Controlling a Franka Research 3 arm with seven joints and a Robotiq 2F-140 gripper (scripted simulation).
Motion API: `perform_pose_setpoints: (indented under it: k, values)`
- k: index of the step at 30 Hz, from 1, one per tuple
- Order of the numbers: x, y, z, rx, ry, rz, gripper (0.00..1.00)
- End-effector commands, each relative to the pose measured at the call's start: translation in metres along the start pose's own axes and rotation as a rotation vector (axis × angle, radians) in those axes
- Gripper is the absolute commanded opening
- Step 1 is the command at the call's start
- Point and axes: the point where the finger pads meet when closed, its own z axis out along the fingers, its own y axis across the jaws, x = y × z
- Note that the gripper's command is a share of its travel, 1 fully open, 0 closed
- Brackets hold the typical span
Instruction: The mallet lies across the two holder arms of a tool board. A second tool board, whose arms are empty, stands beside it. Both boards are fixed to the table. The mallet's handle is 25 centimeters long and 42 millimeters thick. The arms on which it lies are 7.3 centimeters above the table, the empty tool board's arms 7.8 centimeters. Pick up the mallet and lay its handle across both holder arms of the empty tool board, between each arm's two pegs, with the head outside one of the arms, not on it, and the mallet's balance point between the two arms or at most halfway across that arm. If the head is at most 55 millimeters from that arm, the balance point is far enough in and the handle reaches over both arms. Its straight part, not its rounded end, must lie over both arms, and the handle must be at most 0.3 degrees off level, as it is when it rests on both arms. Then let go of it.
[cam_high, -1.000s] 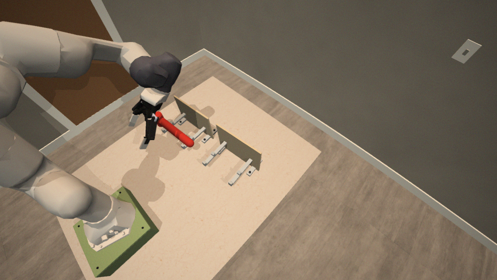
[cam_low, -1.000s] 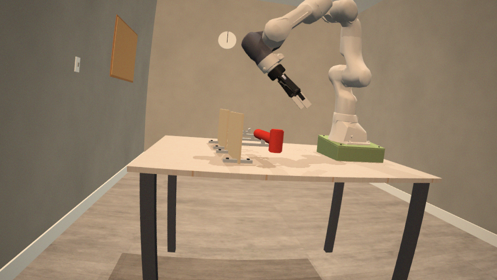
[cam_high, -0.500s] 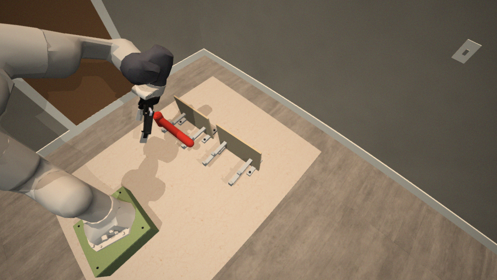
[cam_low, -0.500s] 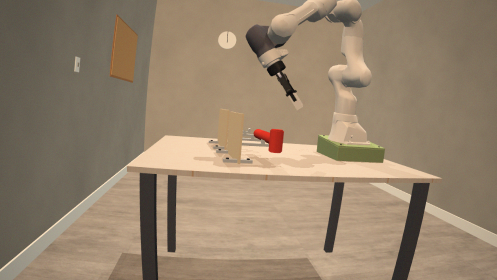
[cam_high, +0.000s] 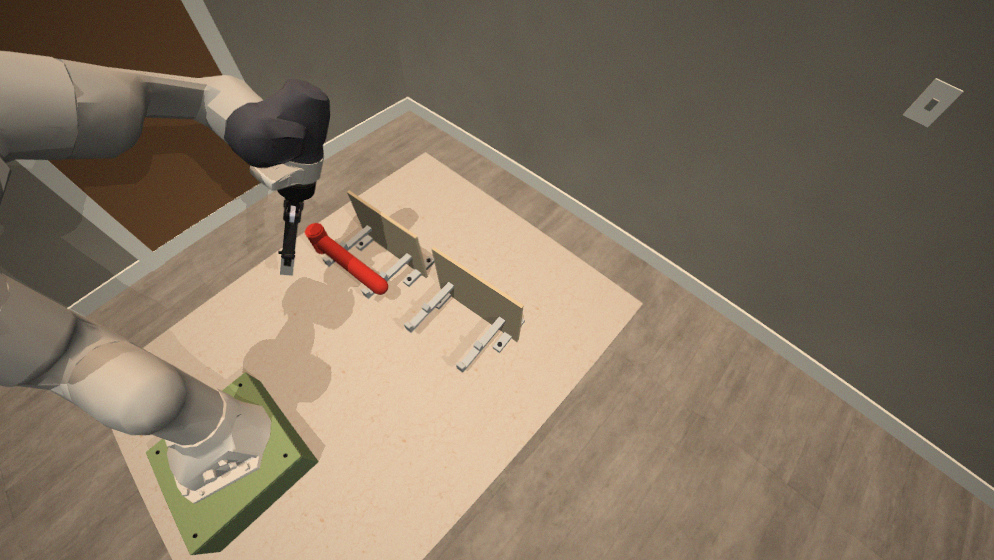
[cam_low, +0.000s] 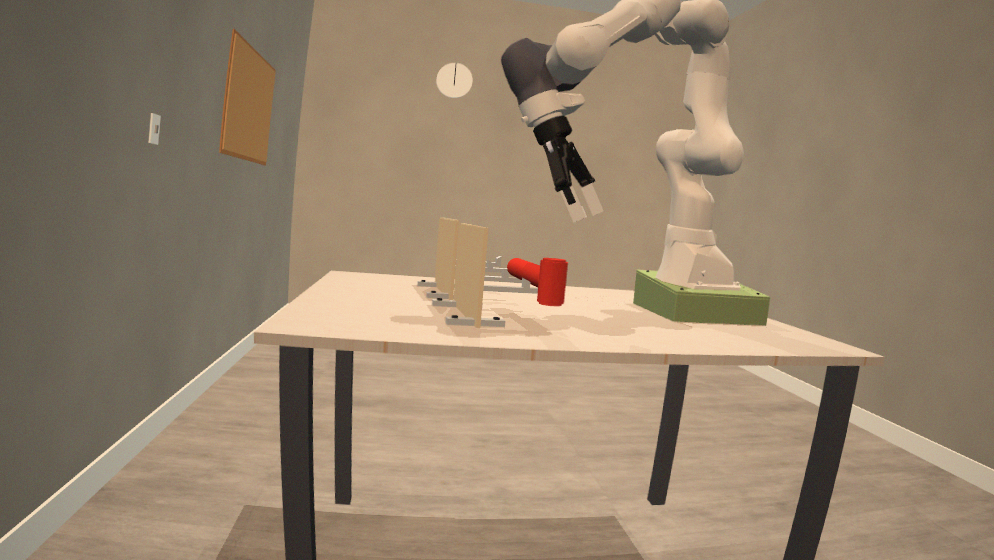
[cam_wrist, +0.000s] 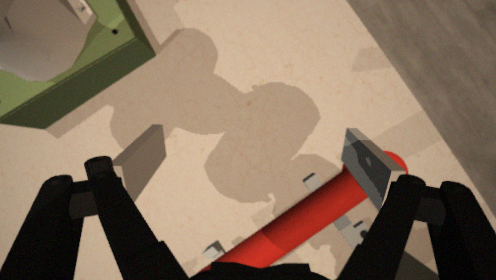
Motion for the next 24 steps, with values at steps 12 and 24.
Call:
perform_pose_setpoints:
  k: [12,24]
  values:
    - [-0.022,0.027,-0.007,-0.089,-0.136,0.31,1.0]
    - [-0.038,0.041,-0.011,-0.154,-0.219,0.472,1.0]
